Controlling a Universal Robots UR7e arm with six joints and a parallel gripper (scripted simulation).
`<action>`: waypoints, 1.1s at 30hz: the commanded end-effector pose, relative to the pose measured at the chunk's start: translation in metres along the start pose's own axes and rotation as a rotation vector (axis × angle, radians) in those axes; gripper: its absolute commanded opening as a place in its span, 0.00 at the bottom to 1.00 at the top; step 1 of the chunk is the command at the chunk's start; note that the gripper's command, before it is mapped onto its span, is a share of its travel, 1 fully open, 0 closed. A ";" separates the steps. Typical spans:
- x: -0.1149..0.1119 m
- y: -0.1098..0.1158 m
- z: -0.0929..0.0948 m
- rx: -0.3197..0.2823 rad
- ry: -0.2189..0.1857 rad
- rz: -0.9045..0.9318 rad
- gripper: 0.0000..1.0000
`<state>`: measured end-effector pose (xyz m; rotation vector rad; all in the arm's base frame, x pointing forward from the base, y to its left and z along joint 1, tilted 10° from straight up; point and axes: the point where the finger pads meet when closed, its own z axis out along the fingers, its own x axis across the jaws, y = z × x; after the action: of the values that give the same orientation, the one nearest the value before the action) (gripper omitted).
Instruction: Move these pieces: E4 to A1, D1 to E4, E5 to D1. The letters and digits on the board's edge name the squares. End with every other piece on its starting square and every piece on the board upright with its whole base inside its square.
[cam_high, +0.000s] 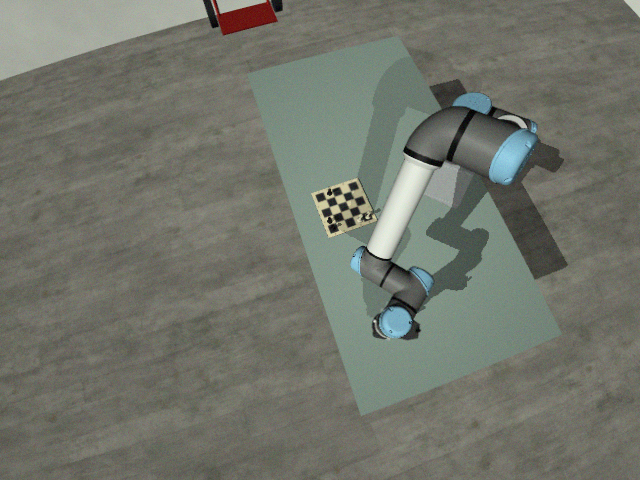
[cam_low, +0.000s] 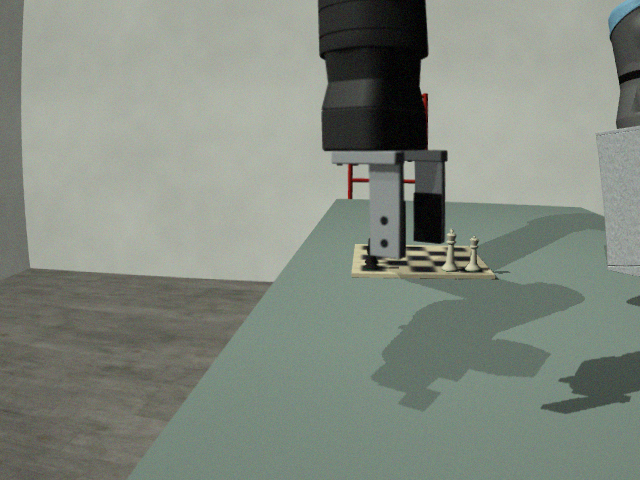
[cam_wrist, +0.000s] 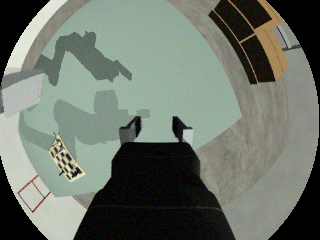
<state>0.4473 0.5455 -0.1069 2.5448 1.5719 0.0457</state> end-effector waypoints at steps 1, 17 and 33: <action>0.001 0.000 -0.001 -0.001 0.002 0.000 1.00; 0.001 0.000 -0.001 -0.001 0.002 0.000 1.00; -0.006 0.012 -0.007 0.003 0.000 -0.008 1.00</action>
<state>0.4512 0.5394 -0.1023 2.5416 1.5796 0.0414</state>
